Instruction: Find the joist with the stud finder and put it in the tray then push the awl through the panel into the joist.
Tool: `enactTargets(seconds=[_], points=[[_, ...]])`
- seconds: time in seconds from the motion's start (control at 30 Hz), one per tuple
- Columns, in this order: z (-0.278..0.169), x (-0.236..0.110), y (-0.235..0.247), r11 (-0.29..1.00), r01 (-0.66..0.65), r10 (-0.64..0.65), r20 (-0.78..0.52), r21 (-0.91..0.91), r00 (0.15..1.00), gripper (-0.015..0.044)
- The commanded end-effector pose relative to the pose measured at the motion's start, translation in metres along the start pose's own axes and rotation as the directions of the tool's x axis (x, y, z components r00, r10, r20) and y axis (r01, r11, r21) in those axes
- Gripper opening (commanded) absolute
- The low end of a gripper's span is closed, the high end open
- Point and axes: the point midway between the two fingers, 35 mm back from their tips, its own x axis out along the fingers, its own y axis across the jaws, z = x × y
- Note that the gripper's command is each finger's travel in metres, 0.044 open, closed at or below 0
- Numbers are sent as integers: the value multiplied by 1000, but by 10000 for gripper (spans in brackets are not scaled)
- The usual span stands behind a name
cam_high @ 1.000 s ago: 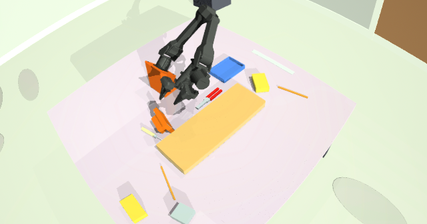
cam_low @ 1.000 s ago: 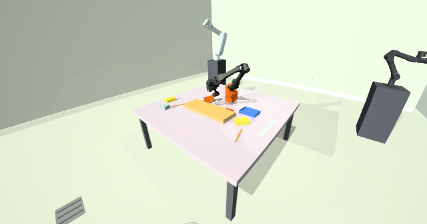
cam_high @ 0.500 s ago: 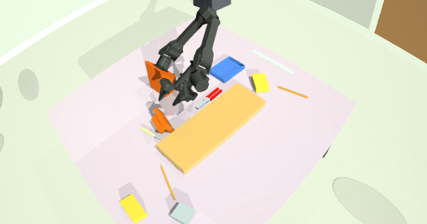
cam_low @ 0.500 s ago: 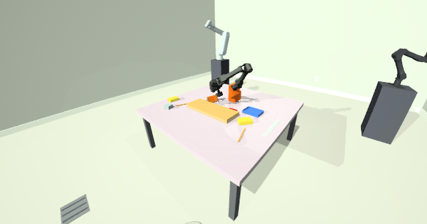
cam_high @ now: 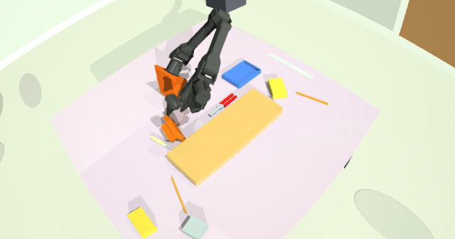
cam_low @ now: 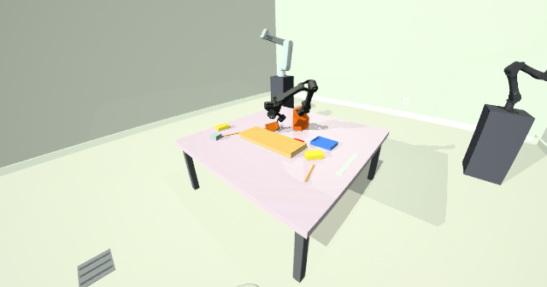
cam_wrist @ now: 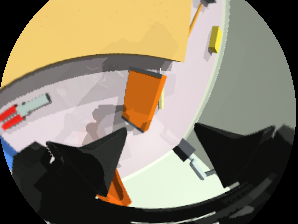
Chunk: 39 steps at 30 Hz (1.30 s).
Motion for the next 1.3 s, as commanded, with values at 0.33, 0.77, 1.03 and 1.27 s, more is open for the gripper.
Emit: enactTargets(seconds=[0.33,0.77,1.03,1.27], points=[[-7,64,-35,505,-65,530,250,-861,810,440],[-6,76,-40,352,156,608,352,-923,712,440],[-6,76,-40,352,156,608,352,-923,712,440],[-7,76,-39,352,155,608,352,-923,712,440]])
